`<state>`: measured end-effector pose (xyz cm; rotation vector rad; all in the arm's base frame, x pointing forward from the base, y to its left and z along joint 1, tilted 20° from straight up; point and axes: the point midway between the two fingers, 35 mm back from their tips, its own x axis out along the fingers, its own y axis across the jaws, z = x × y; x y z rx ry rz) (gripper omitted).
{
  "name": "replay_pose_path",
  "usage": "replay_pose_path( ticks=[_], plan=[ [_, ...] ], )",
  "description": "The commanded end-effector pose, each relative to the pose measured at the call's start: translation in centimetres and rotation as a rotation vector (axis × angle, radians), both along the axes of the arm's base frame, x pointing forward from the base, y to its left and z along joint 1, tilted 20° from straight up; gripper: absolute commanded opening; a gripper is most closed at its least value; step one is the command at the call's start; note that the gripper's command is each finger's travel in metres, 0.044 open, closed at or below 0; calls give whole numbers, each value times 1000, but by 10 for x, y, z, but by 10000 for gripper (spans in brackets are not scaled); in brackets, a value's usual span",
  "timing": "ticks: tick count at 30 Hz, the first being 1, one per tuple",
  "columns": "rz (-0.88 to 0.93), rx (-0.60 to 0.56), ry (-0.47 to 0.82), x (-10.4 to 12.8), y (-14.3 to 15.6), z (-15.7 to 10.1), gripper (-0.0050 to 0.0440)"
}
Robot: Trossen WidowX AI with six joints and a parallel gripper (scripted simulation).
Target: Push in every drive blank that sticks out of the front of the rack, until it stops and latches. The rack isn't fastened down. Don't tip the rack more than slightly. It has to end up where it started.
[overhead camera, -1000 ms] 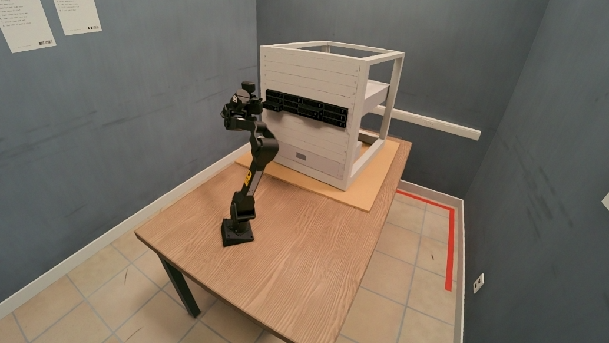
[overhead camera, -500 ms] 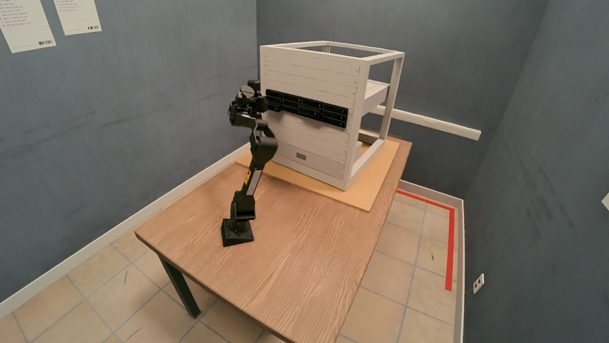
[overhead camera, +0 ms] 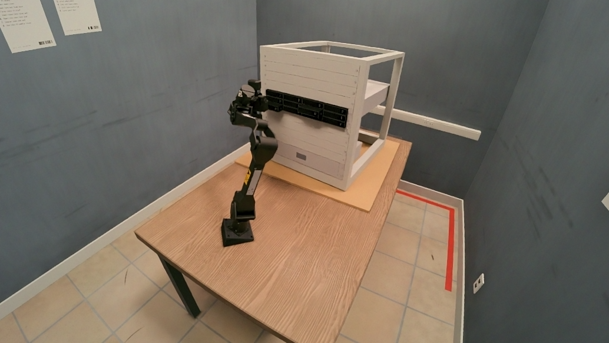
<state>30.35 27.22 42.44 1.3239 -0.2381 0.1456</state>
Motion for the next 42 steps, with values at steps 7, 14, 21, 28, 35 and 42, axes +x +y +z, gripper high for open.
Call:
replay_pose_path(
  ticks=[7,14,21,28,35,42],
  plan=[
    [4,25,-17,-1,-5,15,-50],
    [4,25,-17,-1,-5,15,-50],
    [4,25,-17,-1,-5,15,-50],
    [4,25,-17,-1,-5,15,-50],
    [4,25,-17,5,-8,21,-50],
    [4,25,-17,7,-9,23,-50]
  ],
)
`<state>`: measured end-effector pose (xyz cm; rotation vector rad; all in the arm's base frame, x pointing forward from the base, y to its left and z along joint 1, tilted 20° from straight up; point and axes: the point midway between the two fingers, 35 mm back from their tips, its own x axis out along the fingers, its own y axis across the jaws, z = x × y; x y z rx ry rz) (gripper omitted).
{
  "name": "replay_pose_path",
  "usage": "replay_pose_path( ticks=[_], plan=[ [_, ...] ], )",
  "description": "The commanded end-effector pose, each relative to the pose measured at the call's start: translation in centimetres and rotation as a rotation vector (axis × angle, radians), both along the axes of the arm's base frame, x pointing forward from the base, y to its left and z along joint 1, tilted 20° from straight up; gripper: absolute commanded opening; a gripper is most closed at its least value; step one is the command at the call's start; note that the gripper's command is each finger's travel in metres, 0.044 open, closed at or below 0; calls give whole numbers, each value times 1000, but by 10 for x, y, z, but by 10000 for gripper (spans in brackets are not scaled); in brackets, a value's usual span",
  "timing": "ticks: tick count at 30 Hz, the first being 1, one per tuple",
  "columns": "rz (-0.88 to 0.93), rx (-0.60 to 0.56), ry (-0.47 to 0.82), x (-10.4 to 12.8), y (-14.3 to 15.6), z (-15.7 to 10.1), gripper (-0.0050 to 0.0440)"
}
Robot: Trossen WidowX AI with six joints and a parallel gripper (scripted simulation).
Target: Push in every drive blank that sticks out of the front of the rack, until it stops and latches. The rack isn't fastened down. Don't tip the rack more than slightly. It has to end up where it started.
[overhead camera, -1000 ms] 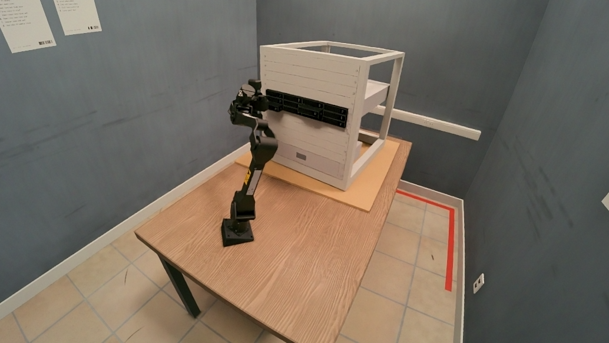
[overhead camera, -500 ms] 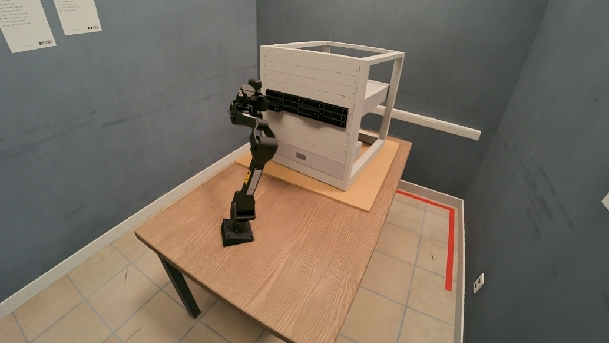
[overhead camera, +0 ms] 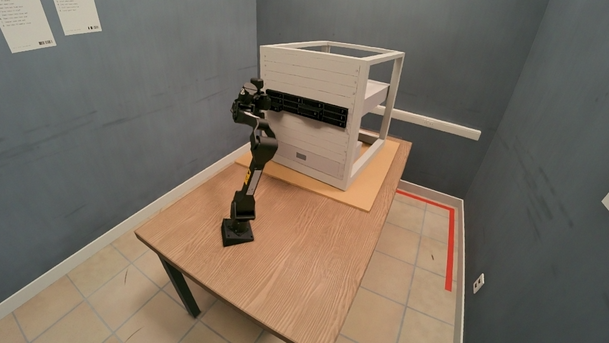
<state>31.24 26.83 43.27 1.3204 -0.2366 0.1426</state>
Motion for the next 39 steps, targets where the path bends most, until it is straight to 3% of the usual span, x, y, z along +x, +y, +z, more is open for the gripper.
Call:
replay_pose_path(
  ticks=[1,39],
  plan=[
    [5,29,-20,-2,-5,14,-50],
    [5,29,-20,12,-5,17,-50]
  ],
)
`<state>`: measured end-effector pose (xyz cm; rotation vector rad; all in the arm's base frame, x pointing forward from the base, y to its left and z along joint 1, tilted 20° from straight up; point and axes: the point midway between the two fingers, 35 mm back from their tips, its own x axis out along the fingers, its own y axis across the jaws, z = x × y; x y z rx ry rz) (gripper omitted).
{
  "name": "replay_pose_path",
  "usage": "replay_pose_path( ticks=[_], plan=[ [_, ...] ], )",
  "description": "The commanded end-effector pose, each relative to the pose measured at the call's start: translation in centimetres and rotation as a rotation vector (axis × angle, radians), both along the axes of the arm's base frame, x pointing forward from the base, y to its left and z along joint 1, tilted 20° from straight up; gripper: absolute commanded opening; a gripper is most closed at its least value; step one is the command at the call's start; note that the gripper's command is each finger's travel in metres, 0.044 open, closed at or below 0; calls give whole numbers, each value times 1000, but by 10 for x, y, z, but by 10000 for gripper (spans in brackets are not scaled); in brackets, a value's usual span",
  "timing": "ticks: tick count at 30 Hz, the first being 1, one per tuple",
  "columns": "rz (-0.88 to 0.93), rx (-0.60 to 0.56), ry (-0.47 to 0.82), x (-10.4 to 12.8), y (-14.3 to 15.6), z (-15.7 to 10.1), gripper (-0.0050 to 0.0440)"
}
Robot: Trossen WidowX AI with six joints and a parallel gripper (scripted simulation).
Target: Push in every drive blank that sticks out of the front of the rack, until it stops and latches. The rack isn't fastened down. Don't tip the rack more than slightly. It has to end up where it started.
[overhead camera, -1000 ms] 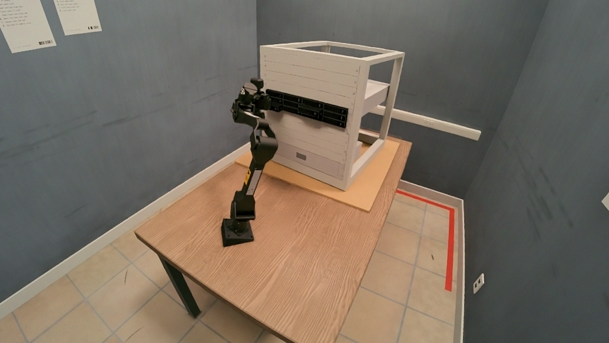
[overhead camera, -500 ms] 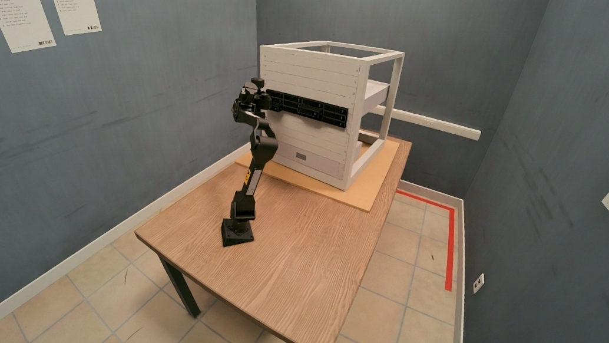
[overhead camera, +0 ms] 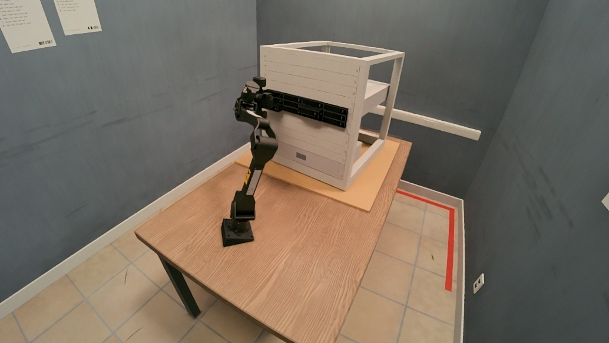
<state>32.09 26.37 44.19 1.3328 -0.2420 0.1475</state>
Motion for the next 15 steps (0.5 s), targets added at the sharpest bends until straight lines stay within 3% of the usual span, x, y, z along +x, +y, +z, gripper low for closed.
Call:
replay_pose_path(
  ticks=[1,15],
  plan=[
    [3,16,-13,5,0,7,-50],
    [3,16,-13,10,2,6,-50]
  ],
)
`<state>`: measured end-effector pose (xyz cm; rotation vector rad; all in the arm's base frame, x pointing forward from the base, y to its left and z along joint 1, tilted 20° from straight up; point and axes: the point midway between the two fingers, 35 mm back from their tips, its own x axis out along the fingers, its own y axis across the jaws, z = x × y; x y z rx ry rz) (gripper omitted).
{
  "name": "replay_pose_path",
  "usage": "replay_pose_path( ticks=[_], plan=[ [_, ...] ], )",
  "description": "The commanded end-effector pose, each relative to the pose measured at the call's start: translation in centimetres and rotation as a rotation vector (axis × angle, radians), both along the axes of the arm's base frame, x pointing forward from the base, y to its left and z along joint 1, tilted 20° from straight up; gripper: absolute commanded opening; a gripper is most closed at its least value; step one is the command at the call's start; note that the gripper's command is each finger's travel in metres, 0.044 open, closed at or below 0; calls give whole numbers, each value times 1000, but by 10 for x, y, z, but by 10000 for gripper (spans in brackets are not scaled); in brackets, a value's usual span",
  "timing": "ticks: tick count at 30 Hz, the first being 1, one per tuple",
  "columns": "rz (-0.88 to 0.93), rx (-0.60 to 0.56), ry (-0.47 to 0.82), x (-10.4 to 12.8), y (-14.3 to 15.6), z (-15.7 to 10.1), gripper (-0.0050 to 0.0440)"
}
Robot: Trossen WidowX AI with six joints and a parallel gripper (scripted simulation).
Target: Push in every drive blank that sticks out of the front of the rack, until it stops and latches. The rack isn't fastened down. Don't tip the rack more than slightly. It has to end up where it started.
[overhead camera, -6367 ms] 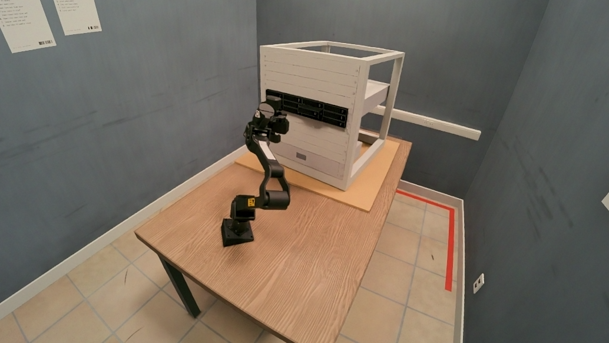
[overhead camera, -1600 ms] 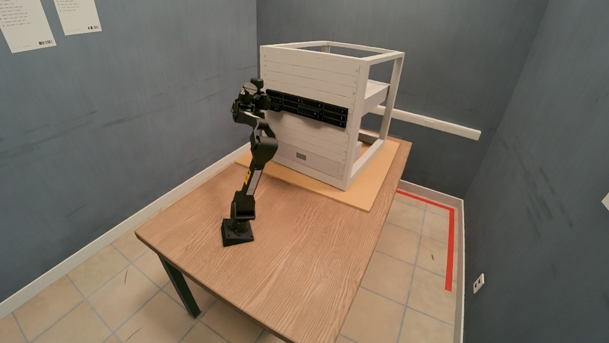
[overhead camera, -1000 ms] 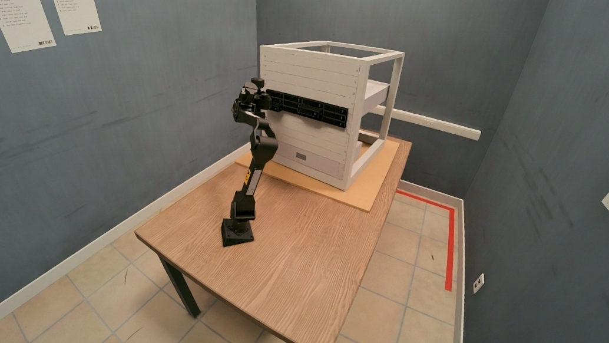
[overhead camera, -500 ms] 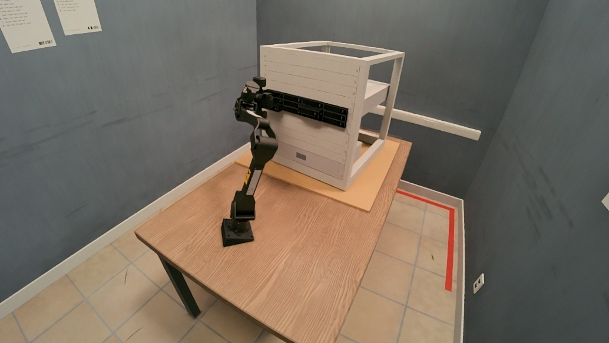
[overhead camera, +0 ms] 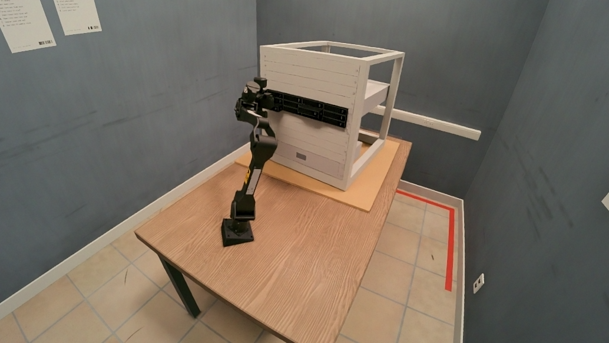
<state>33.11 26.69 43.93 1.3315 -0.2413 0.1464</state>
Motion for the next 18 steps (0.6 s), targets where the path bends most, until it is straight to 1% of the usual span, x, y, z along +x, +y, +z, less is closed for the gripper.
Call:
replay_pose_path(
  ticks=[1,18],
  plan=[
    [4,17,-14,0,-1,9,-50],
    [4,17,-14,3,-1,10,-50]
  ],
)
